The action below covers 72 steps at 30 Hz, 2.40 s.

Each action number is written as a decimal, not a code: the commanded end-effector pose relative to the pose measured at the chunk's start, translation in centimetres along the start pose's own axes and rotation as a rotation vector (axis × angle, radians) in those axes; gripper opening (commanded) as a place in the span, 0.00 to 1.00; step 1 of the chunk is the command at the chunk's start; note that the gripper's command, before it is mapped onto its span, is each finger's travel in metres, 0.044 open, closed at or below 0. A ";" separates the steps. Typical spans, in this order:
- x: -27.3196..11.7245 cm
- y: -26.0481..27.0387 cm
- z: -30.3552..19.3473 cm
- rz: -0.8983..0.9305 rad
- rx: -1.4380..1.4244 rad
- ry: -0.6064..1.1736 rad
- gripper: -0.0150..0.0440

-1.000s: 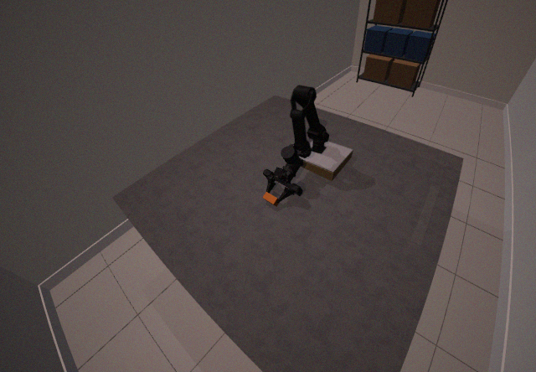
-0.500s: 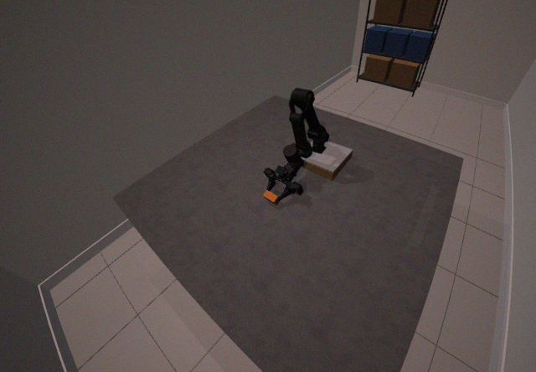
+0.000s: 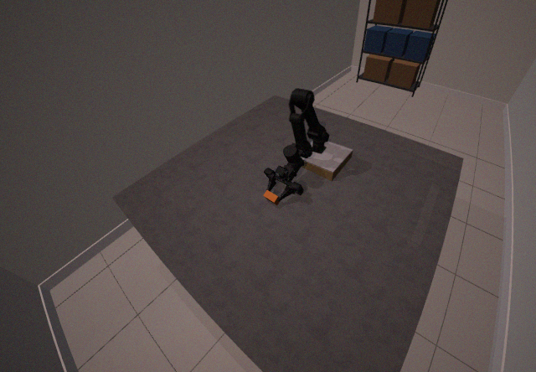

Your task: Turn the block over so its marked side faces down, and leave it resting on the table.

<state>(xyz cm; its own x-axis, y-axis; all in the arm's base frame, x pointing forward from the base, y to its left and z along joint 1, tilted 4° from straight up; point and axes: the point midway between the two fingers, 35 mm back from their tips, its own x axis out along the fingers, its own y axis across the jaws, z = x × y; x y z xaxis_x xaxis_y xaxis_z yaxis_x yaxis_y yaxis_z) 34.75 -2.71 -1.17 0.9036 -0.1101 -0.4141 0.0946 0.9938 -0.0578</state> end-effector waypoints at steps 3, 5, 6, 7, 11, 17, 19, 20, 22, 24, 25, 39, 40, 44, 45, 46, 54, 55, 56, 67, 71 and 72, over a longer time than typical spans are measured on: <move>-0.1 0.1 0.0 0.005 -0.005 -0.001 0.97; -0.1 0.1 0.0 0.005 -0.005 -0.001 1.00; -0.1 0.1 0.0 0.005 -0.005 -0.001 1.00; -0.1 0.1 0.0 0.005 -0.005 -0.001 1.00; -0.1 0.1 0.0 0.005 -0.005 -0.001 1.00; -0.1 0.1 0.0 0.005 -0.005 -0.001 1.00; -0.1 0.1 0.0 0.005 -0.005 -0.001 1.00; -0.1 0.1 0.0 0.005 -0.005 -0.001 1.00; -0.1 0.1 0.0 0.005 -0.005 -0.001 1.00; -0.1 0.1 0.0 0.005 -0.005 -0.001 1.00; -0.1 0.1 0.0 0.005 -0.005 -0.001 1.00; 0.2 0.1 0.0 0.005 -0.005 0.021 1.00; 0.6 0.1 0.1 0.006 -0.004 0.049 1.00; 1.3 0.3 1.0 0.008 -0.002 0.185 1.00; 1.2 0.3 1.3 0.008 -0.002 0.219 1.00; 1.1 0.3 1.7 0.008 -0.002 0.253 1.00; -1.8 0.2 5.4 0.005 0.000 0.419 1.00; -2.2 0.2 5.4 0.004 -0.001 0.439 1.00; -2.6 0.1 5.4 0.004 -0.002 0.460 1.00; -4.5 0.0 5.5 0.002 -0.006 0.544 1.00; -4.5 0.0 5.5 0.002 -0.006 0.544 1.00; -4.5 0.0 5.5 0.002 -0.006 0.544 1.00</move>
<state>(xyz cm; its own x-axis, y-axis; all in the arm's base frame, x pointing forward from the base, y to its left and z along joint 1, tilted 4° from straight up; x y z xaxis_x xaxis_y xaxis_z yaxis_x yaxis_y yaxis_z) 33.26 -2.14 2.75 0.5658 -0.0918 -0.8194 0.0744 0.9954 -0.0601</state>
